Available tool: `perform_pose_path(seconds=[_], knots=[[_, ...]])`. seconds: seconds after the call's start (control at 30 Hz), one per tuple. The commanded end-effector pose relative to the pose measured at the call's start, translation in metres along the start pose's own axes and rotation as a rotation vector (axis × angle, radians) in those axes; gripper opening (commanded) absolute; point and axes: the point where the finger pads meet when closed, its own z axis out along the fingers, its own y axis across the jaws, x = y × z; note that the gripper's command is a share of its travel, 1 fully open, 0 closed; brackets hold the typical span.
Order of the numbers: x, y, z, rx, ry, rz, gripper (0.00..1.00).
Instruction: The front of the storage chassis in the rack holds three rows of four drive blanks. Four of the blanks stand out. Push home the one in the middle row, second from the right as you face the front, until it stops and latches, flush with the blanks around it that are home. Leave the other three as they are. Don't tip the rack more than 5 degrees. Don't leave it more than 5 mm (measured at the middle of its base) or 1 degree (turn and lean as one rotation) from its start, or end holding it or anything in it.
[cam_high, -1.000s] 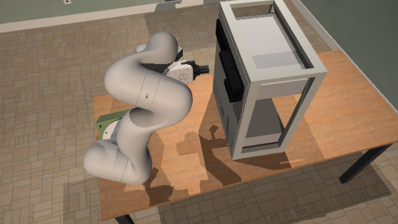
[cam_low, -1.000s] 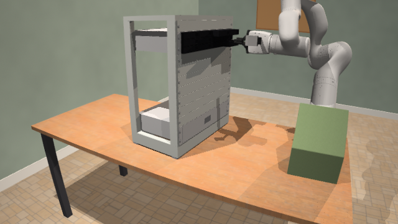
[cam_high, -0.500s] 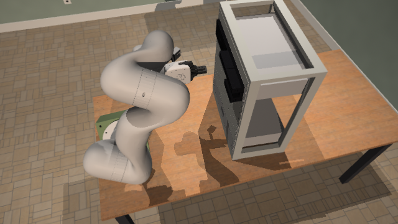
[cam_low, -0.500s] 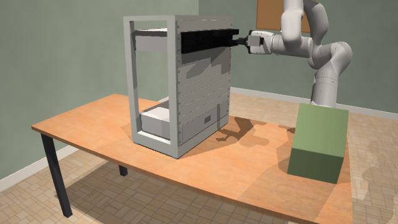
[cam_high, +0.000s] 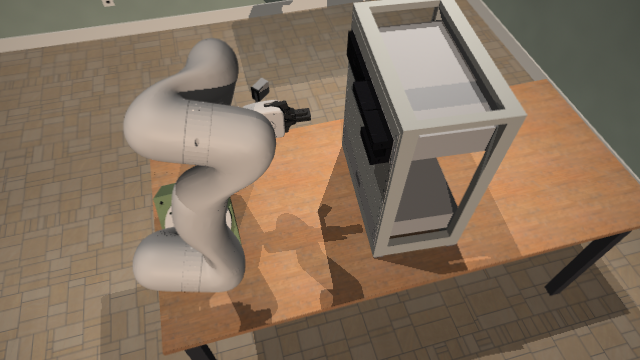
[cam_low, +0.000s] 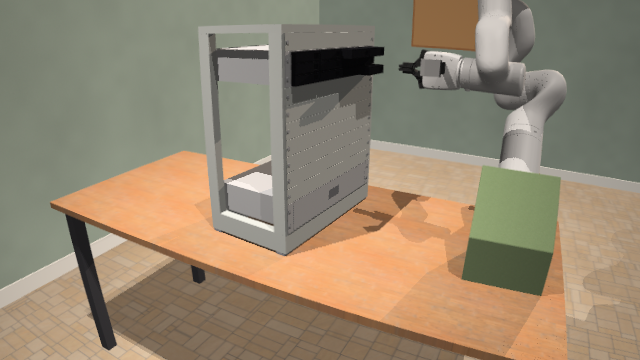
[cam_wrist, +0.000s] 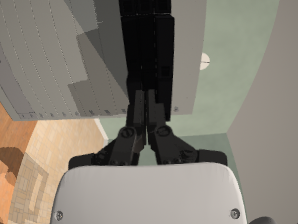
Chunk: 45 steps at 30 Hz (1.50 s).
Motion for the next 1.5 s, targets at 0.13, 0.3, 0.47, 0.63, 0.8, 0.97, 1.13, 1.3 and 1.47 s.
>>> perform_pose_path(seconds=[0.13, 0.3, 0.47, 0.63, 0.8, 0.97, 1.13, 1.3, 1.47], knots=[[0.001, 0.001, -0.041, 0.001, -0.001, 0.002, 0.0], [0.001, 0.001, -0.056, 0.001, -0.001, 0.002, 0.0], [0.001, 0.001, -0.074, 0.001, -0.001, 0.002, 0.0], [0.001, 0.001, -0.083, 0.001, -0.001, 0.002, 0.0], [0.001, 0.001, -0.085, 0.001, -0.001, 0.002, 0.0], [0.001, 0.001, -0.085, 0.001, -0.001, 0.002, 0.0], [0.001, 0.001, -0.085, 0.001, -0.001, 0.002, 0.0], [0.001, 0.001, -0.085, 0.001, -0.001, 0.002, 0.0], [0.001, 0.001, -0.085, 0.001, -0.001, 0.002, 0.0]])
